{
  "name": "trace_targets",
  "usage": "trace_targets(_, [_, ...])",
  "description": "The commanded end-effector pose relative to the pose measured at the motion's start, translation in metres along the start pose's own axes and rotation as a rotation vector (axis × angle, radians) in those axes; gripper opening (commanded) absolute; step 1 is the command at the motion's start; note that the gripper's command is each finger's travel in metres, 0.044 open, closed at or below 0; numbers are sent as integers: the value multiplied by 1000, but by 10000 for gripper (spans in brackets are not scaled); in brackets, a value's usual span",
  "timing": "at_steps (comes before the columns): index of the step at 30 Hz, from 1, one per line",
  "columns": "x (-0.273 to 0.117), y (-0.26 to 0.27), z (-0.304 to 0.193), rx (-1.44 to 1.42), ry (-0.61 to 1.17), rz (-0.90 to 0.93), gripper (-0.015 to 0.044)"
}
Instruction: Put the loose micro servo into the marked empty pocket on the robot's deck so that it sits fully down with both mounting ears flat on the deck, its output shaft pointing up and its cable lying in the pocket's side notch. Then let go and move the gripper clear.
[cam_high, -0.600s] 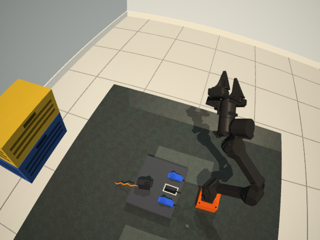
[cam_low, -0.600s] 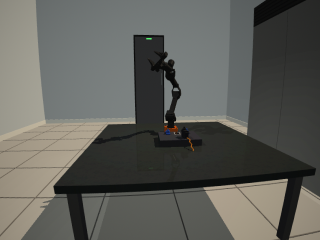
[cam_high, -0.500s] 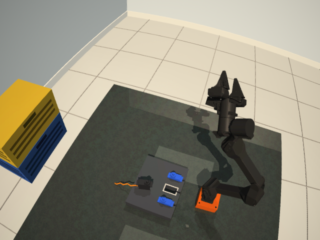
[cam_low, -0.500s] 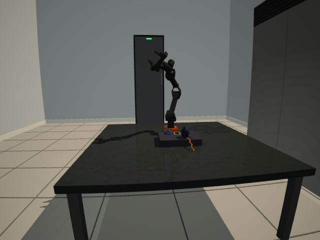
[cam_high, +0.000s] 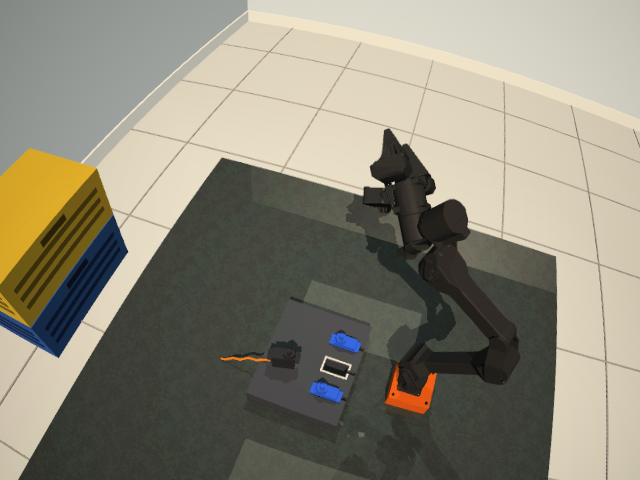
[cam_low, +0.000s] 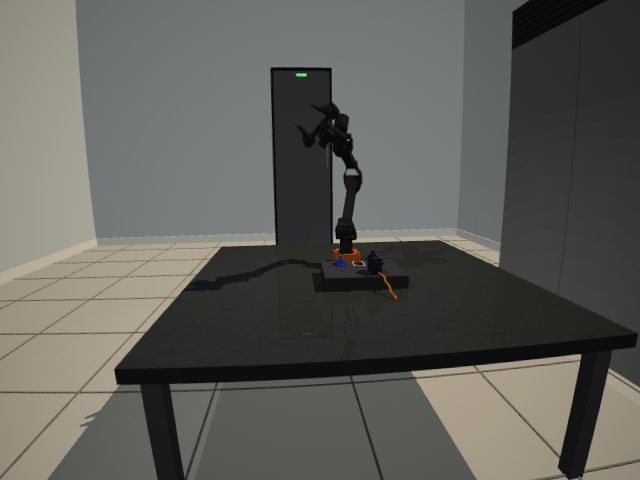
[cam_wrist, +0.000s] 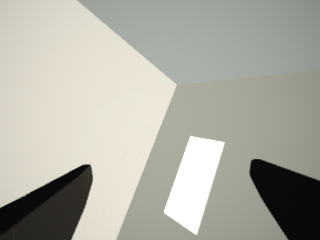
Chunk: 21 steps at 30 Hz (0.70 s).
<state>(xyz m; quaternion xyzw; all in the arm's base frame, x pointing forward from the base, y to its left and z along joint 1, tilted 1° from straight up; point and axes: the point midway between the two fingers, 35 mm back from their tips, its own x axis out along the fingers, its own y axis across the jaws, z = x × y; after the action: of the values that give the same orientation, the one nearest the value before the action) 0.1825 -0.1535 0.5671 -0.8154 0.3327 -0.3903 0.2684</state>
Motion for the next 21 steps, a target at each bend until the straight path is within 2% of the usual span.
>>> trace_targets(1, [7, -1, 28, 68, -91, 5, 440])
trace_targets(10, [10, 1, 103, 240, -325, 64, 440])
trace_targets(21, [-6, 9, 191, 435, -588, 226, 440])
